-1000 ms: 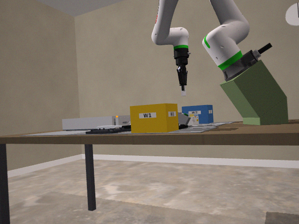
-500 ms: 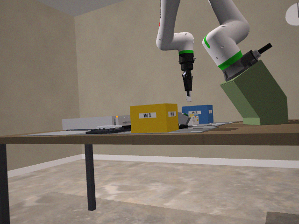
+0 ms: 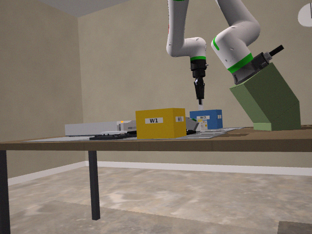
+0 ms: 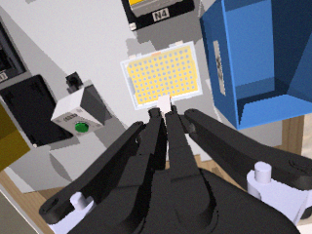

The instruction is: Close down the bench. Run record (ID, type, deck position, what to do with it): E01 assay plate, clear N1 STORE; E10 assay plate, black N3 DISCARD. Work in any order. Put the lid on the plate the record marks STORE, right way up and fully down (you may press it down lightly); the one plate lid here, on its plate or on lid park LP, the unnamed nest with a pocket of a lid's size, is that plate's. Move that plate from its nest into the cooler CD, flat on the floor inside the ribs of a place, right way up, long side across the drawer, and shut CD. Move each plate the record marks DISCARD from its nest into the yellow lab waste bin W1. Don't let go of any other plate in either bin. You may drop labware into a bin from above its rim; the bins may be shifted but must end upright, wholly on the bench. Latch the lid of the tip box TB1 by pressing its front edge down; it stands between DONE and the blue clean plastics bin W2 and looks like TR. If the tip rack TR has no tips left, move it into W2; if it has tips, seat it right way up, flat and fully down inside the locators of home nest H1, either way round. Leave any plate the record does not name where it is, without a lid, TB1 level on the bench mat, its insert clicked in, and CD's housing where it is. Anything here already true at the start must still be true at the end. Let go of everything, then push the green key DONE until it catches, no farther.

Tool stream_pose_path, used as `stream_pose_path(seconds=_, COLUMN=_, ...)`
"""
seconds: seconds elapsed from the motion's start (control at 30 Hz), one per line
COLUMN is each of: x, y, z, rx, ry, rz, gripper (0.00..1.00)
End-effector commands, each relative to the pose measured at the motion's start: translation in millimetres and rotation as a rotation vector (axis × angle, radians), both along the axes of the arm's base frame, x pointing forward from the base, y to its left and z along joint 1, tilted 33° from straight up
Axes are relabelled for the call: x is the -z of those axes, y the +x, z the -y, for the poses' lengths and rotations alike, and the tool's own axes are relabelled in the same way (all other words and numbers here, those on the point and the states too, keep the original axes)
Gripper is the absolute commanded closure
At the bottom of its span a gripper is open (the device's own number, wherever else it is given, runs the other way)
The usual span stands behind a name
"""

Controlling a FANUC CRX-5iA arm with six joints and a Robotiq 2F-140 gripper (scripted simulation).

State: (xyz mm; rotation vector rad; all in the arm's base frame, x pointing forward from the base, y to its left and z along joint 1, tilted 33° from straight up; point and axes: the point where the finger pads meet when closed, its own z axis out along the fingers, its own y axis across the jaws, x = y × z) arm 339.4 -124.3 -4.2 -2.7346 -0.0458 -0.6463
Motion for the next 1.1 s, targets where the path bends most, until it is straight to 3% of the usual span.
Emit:
stream_pose_path(seconds=0.0, x=0.1, y=0.0, z=0.2, rx=0.000, ry=0.000, rz=0.000, gripper=1.00)
stream_pose_path(seconds=1.07, x=26.0, y=13.2, z=-9.7, rx=0.000, ry=0.000, rz=0.000, gripper=1.00)
